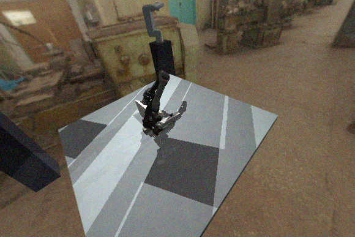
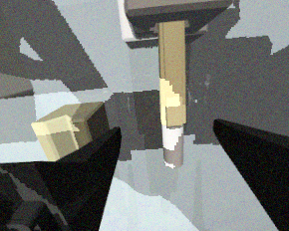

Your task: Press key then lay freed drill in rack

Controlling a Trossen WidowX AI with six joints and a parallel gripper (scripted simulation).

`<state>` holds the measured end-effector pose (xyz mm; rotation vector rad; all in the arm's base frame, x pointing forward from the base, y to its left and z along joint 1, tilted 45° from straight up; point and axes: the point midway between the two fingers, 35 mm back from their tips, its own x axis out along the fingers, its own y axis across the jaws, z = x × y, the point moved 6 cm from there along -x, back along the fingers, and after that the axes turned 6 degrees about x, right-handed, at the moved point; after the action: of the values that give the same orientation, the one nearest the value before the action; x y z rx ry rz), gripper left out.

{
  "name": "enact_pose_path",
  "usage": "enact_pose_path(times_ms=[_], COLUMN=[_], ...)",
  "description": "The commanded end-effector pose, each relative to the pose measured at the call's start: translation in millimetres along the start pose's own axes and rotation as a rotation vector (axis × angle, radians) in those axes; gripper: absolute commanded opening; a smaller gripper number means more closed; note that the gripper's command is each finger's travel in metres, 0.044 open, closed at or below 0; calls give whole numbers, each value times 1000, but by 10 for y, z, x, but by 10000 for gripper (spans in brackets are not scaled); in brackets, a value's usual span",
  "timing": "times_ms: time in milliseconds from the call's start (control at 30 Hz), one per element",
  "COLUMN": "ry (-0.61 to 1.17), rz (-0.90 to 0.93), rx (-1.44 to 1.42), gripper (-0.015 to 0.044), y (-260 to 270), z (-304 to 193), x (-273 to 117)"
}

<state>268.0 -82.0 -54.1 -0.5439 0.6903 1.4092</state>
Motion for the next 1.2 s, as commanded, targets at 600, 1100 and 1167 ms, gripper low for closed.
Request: enact_pose_path(times_ms=[600,1100,1167], ry=[-3,0,0], rz=[0,1,1], rx=[1,0,0], gripper=[440,414,361], y=[10,12,12], z=[99,133,133], x=[48,64,64])
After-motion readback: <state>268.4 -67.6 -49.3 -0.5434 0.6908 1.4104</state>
